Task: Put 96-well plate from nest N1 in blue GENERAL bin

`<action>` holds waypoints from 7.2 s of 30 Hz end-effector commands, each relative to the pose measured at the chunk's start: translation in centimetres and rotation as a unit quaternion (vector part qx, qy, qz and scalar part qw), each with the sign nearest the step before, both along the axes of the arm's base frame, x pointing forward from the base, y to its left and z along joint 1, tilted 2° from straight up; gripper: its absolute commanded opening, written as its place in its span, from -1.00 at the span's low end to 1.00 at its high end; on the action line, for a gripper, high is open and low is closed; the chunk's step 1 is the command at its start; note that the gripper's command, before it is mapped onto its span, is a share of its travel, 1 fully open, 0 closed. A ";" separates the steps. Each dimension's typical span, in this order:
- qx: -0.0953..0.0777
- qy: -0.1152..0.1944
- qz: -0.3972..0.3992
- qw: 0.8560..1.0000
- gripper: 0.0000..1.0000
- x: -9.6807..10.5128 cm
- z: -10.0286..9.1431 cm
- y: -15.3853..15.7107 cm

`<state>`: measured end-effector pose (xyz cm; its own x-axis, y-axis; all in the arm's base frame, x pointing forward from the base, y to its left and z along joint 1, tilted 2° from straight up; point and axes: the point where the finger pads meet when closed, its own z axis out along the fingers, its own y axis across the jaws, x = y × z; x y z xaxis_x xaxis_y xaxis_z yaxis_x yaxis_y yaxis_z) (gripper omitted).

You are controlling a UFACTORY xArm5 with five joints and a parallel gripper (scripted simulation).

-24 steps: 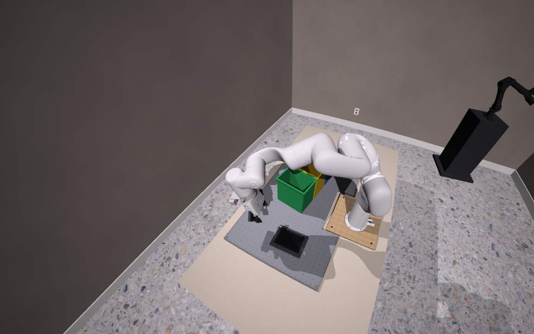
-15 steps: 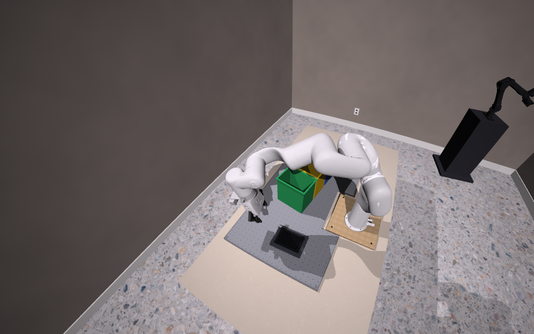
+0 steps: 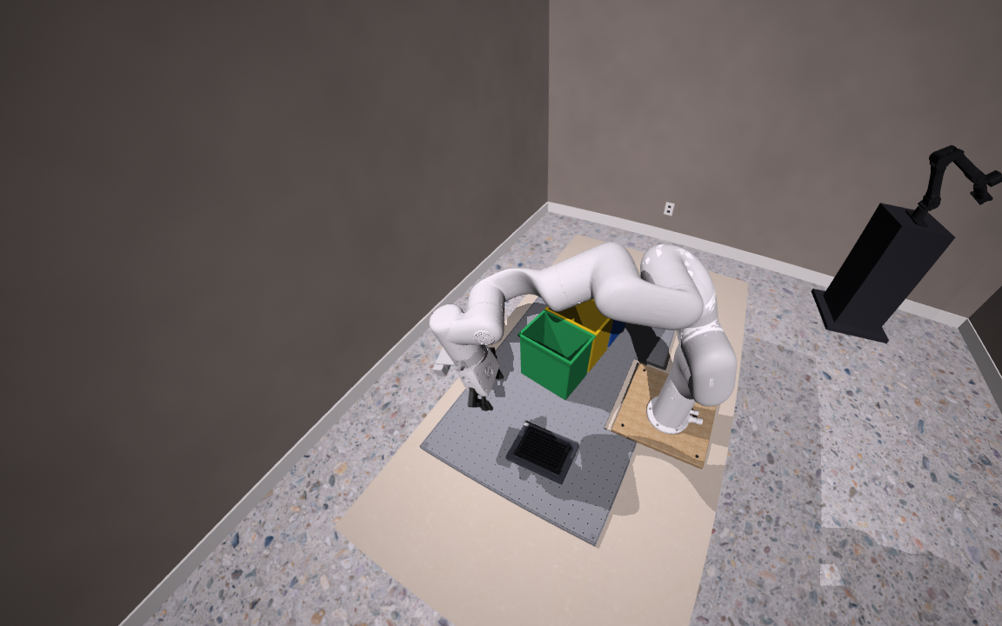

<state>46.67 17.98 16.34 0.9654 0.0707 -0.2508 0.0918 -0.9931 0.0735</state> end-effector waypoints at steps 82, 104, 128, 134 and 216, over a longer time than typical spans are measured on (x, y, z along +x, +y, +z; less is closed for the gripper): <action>0.037 -0.131 -0.099 0.986 1.00 -11.9 8.6 -2.5; 0.039 -0.132 -0.099 0.986 1.00 -15.2 8.8 4.0; 0.039 -0.132 -0.099 0.986 1.00 -15.2 6.8 4.0; 0.039 -0.132 -0.099 0.986 1.00 -15.2 5.9 4.0; 0.039 -0.132 -0.099 0.986 1.00 -15.2 -6.1 4.4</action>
